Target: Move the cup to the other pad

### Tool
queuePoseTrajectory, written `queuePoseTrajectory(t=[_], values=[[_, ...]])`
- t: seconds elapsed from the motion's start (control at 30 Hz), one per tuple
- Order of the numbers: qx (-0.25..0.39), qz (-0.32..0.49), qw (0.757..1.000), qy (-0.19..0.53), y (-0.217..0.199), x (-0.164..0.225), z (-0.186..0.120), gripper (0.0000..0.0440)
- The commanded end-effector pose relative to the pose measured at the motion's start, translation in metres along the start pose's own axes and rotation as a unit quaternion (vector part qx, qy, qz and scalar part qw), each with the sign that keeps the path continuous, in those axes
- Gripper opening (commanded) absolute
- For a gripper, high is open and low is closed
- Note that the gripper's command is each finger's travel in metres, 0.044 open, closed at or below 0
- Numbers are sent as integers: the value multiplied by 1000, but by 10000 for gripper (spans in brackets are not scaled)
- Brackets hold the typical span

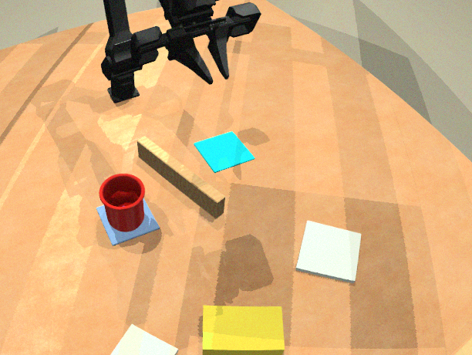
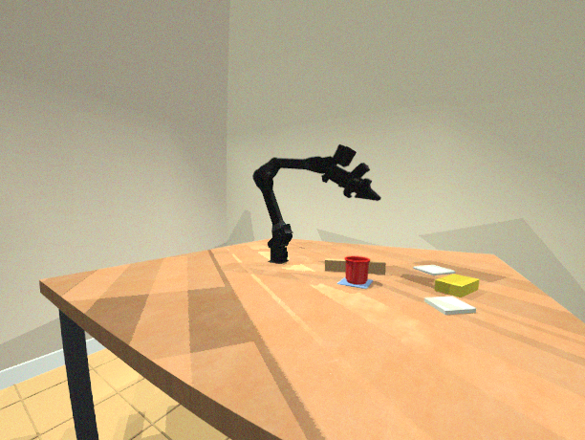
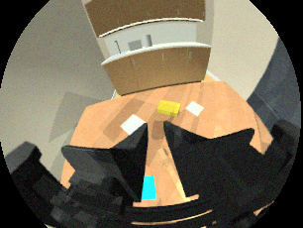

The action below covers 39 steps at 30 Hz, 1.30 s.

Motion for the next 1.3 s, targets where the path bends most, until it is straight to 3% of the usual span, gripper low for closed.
queuePoseTrajectory(t=[0.0, 0.63, 1.27], values=[[6, 7, 1000, 26, 1, 0, 4, 100], [45, 6, 983, 179, 0, 19, 27, 107], [88, -40, 941, 326, -24, 44, 43, 100]])
Point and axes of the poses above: the point midway between the two fingers, 35 mm back from their tips, its own z axis out along the fingers, its own y axis across the jaws, x = y × z, the point moved 2 cm from there along -z, back along the fingers, and after that the axes turned 3 degrees about z, right-handed, at the moved point
